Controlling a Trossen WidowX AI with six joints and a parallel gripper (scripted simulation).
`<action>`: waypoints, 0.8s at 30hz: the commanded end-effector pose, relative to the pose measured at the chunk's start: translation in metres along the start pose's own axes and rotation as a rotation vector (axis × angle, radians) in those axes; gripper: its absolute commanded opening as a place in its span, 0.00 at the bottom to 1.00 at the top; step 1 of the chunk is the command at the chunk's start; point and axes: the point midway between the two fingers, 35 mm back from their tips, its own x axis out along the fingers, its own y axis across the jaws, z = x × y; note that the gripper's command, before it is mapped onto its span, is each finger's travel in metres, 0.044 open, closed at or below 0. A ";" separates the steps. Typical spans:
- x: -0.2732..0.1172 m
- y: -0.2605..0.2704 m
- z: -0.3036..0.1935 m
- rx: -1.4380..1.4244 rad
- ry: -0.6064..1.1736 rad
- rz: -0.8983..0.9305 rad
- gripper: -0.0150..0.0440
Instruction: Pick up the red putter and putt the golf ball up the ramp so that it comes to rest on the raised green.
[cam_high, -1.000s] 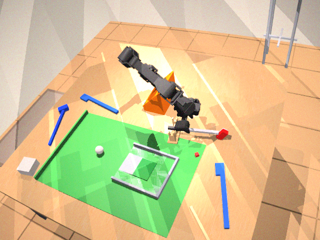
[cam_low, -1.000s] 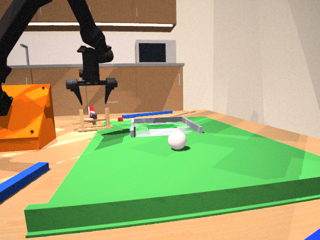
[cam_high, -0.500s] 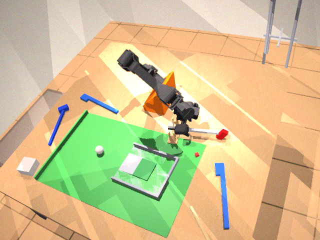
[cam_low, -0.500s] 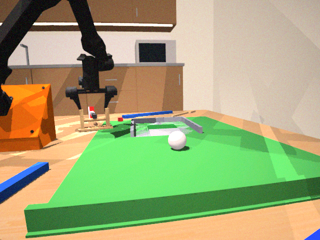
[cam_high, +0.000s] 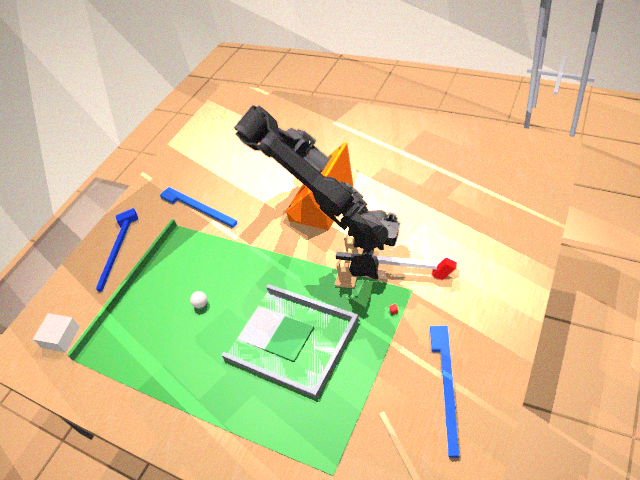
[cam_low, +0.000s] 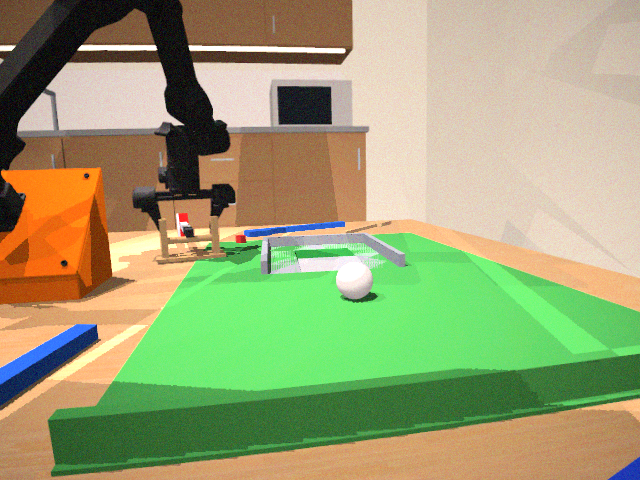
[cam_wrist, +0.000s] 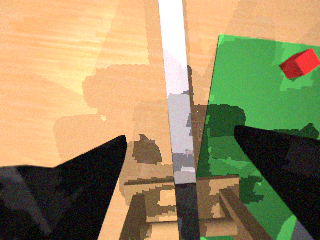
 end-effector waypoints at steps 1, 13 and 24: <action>0.007 0.001 -0.003 -0.004 0.005 0.004 1.00; 0.014 0.001 -0.004 0.001 0.003 0.003 0.87; 0.014 0.001 -0.004 0.001 0.003 0.003 0.38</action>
